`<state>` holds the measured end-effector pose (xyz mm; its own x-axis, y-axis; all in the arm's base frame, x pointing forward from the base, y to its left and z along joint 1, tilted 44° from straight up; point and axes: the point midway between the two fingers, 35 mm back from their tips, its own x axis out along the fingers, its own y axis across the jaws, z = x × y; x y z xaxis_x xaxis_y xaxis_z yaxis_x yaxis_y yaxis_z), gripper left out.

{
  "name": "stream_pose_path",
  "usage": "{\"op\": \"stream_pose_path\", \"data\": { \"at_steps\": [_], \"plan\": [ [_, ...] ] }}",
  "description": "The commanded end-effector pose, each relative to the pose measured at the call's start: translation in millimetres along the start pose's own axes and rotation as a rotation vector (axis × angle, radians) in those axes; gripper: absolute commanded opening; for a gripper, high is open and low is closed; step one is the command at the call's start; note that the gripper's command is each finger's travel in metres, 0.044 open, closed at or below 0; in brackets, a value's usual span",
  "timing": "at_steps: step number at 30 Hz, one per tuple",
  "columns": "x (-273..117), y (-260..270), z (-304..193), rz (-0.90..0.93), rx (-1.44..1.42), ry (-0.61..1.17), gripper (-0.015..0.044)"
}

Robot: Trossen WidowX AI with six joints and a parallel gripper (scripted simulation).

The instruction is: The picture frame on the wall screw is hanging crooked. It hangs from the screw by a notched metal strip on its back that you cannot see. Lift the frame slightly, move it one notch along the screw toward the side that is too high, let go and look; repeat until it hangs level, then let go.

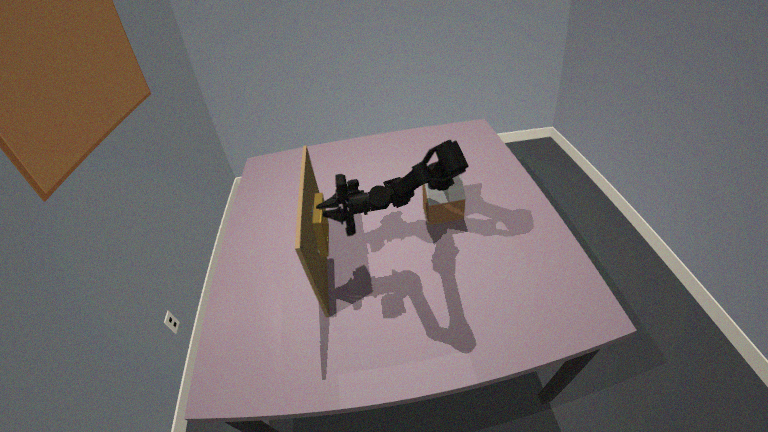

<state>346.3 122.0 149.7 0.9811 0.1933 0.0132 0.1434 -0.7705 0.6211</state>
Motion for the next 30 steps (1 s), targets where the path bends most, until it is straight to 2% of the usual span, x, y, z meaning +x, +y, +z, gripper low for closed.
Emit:
{"op": "stream_pose_path", "data": {
  "at_steps": [1, 30],
  "plan": [
    [0.3, -0.2, -0.7, -0.002, -0.004, 0.003, 0.0000],
    [0.1, 7.5, 0.0, -0.002, -0.005, 0.003, 0.0000]
  ]
}}
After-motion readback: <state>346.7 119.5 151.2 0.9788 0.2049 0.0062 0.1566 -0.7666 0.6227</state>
